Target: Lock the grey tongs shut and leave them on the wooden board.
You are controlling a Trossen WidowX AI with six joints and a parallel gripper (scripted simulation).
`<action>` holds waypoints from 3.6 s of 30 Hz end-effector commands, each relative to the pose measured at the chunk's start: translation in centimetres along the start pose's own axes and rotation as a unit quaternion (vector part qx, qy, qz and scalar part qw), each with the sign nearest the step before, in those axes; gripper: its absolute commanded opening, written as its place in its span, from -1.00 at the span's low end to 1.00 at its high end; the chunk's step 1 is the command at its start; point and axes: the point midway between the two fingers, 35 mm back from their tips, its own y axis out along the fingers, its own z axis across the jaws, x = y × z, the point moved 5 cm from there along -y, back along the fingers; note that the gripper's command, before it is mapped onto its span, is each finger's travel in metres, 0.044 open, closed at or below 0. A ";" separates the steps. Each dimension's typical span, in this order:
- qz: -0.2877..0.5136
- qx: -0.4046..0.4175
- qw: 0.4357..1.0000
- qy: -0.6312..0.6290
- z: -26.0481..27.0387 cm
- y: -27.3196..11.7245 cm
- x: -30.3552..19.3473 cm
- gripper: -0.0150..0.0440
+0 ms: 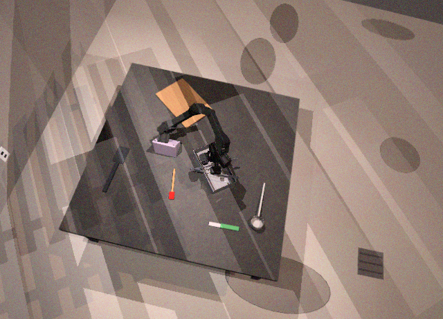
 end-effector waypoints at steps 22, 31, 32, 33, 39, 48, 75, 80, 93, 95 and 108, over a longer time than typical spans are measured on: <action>0.002 -0.003 1.000 0.004 0.7 1.8 0.7 1.00; 0.002 -0.003 1.000 0.004 0.7 3.3 0.6 1.00; 0.002 -0.003 1.000 0.004 0.7 3.5 0.6 1.00; 0.002 -0.003 1.000 0.004 0.7 3.7 0.6 1.00; 0.002 -0.003 1.000 0.004 0.7 4.7 0.5 1.00; 0.002 -0.003 1.000 0.004 0.7 6.2 0.5 1.00; 0.002 -0.004 1.000 0.002 0.3 9.6 0.7 0.82; 0.002 -0.004 1.000 0.002 0.3 9.6 0.7 0.64; 0.002 -0.004 1.000 0.002 0.3 9.6 0.7 0.35; 0.002 -0.004 1.000 0.002 0.3 9.6 0.7 0.30; 0.002 -0.004 1.000 0.002 0.3 9.6 0.7 0.01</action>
